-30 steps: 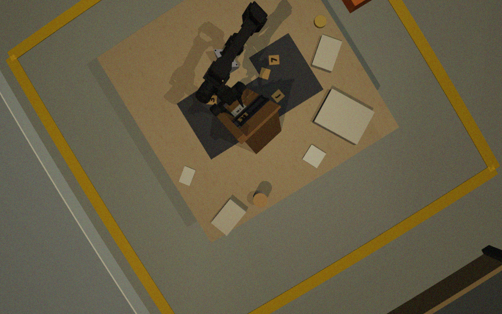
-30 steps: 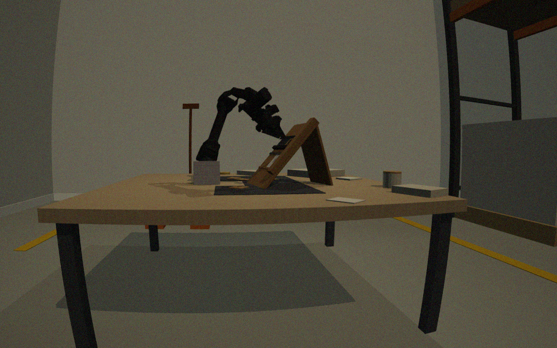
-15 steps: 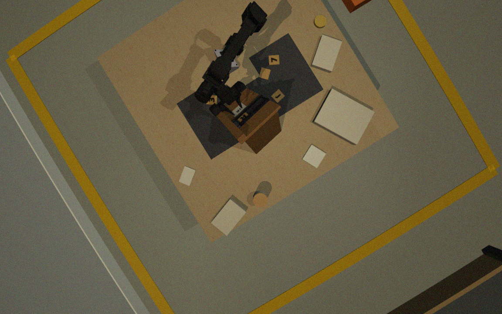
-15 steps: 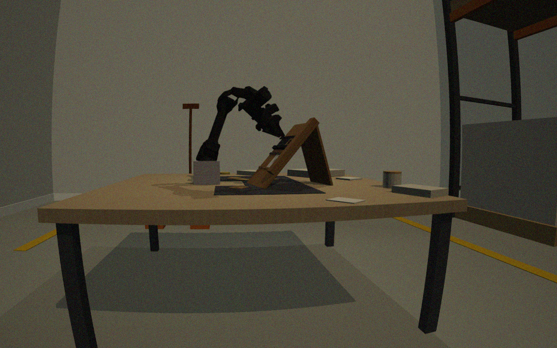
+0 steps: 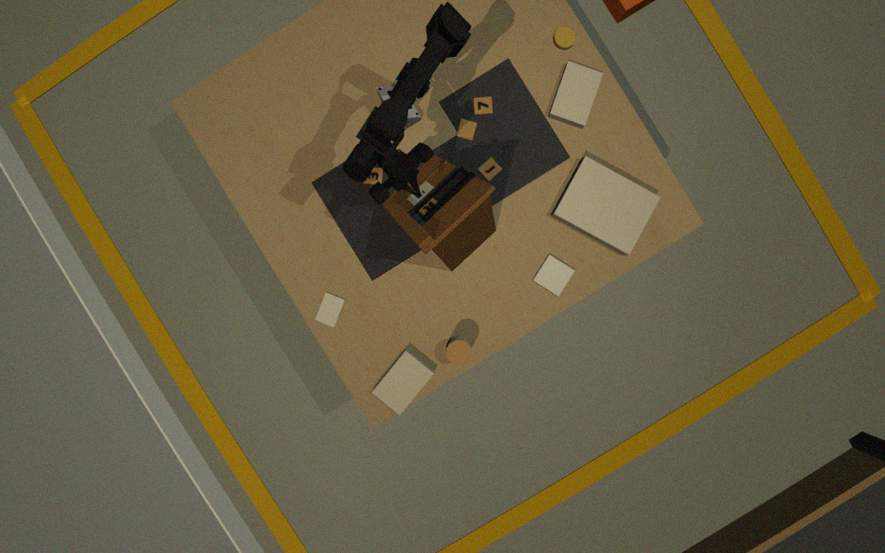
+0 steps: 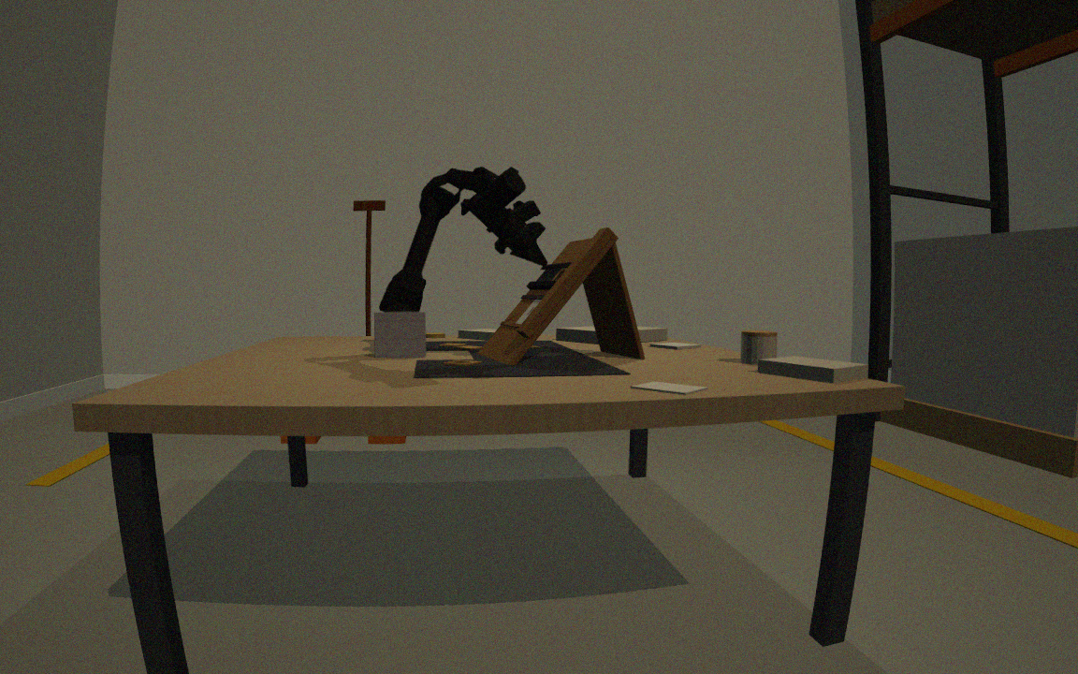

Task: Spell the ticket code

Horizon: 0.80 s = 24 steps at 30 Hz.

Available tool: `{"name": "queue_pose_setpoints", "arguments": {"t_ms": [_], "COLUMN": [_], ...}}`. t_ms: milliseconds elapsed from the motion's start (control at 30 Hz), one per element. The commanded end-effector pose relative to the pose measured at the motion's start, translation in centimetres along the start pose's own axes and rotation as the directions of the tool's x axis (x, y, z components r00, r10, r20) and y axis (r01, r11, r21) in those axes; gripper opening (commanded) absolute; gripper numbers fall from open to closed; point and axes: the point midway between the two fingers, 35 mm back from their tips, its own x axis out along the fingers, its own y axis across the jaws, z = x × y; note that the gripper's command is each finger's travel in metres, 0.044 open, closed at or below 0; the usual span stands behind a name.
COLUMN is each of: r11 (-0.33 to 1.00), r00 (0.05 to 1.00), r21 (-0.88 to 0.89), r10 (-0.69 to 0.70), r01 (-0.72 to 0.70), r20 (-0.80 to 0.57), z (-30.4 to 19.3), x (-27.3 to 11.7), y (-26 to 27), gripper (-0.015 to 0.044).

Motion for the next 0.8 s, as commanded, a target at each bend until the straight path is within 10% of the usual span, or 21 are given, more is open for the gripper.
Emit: {"name": "queue_pose_setpoints", "arguments": {"t_ms": [0, 433, 767], "r11": [1.000, 0.999, 0.999], "r00": [1.000, 0.798, 0.776], "r21": [0.000, -0.042, -0.046], "r10": [-0.001, -0.029, -0.028], "r01": [0.001, 0.005, -0.001], "r20": [-0.008, -0.602, -0.630], "z": [0.0, 2.5, 2.6], "x": [0.0, 1.9, 1.9], "y": [0.0, 3.4, 3.9], "gripper": [0.0000, 0.0000, 0.0000]}}
